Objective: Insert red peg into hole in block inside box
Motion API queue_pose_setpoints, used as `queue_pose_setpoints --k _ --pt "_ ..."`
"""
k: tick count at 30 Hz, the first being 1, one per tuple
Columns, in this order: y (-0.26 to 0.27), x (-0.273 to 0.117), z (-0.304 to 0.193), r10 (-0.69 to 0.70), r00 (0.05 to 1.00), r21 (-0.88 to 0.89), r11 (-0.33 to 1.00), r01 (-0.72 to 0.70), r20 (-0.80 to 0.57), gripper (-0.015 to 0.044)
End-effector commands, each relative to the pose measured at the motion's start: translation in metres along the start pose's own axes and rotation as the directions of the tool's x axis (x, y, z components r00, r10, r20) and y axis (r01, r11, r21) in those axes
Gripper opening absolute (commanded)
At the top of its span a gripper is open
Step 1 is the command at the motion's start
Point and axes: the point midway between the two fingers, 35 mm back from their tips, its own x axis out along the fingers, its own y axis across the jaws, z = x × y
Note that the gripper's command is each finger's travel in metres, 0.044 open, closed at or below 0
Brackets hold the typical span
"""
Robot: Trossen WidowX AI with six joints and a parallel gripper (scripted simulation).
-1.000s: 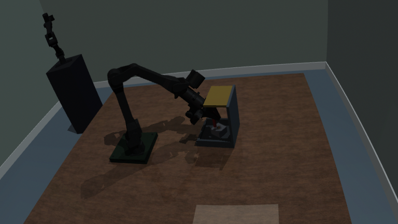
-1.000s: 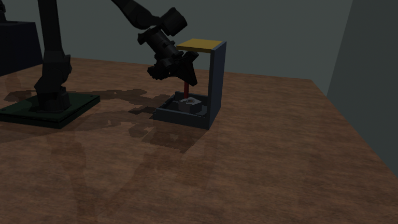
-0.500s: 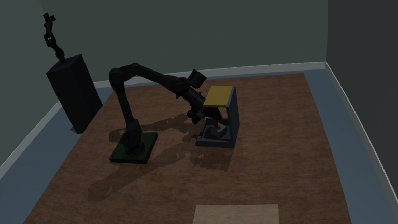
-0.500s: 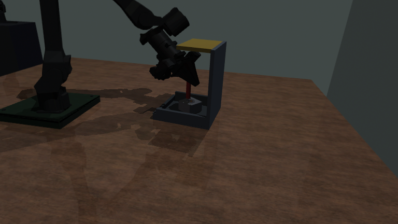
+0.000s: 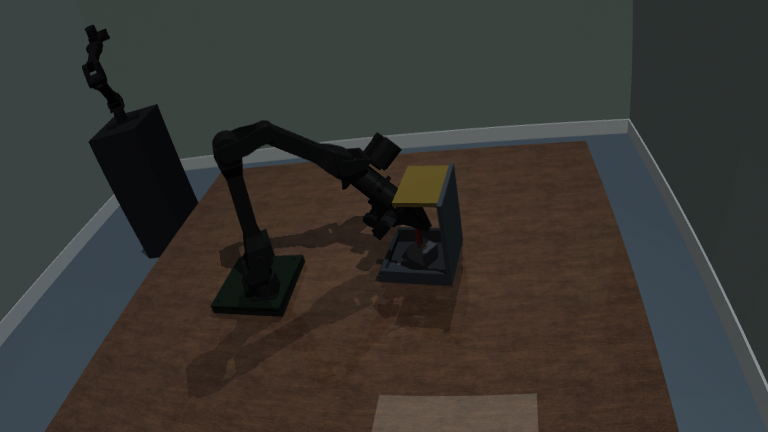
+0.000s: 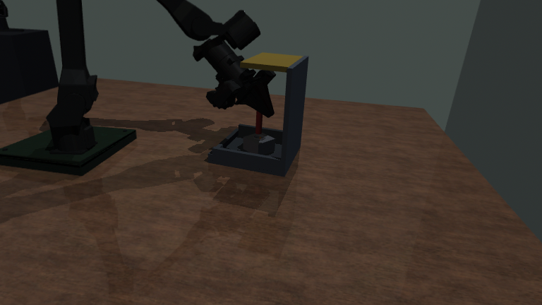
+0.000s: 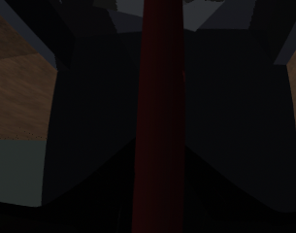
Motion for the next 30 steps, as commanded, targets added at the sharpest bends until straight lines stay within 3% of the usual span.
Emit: queue_pose_setpoints --k 1,30 --pt "-0.003 0.001 -0.002 -0.006 1.000 -0.002 1.000 0.006 -0.001 0.0000" --pt "-0.004 0.017 0.016 -0.006 1.000 -0.002 1.000 0.006 -0.001 0.0000"
